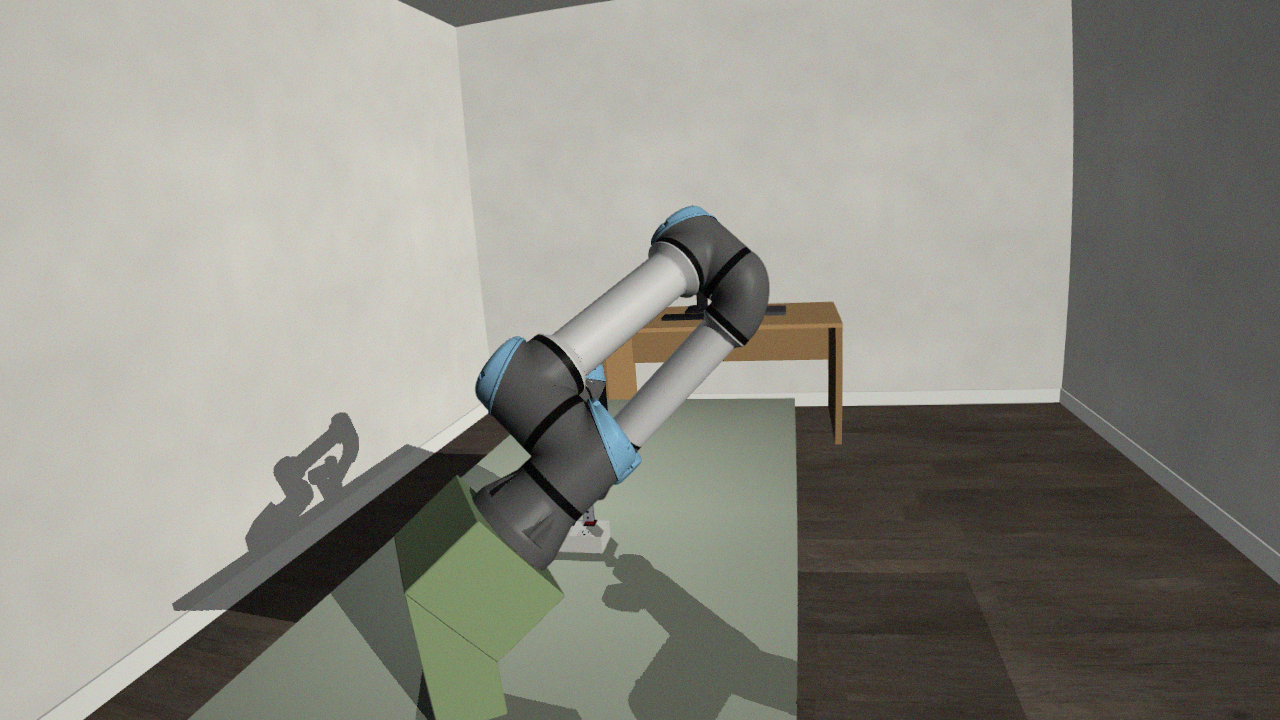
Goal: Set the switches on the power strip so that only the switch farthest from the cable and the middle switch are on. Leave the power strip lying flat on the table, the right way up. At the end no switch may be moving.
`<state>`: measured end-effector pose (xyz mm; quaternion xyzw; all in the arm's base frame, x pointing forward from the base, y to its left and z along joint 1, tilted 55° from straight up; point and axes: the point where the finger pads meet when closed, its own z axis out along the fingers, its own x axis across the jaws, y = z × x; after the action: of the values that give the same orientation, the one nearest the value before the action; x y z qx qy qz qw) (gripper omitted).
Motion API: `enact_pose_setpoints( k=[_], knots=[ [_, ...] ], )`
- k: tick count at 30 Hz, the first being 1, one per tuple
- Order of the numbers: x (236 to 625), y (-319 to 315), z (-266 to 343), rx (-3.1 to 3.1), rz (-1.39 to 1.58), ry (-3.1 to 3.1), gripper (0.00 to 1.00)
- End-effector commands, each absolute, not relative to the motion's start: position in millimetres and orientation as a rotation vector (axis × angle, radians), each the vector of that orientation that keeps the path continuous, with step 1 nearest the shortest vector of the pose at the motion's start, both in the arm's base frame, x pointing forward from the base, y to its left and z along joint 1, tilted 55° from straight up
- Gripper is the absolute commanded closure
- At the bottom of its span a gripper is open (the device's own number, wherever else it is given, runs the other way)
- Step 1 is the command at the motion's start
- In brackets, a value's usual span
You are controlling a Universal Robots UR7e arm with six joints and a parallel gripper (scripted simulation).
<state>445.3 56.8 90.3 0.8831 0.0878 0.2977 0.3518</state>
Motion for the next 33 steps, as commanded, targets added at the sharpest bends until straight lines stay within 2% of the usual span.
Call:
enact_pose_setpoints(
  k=[1,33],
  knots=[
    [445.3,57.1,90.6,2.285,0.772,0.227,1.00],
    [449.0,53.5,86.9,2.285,0.772,0.227,1.00]
  ],
)
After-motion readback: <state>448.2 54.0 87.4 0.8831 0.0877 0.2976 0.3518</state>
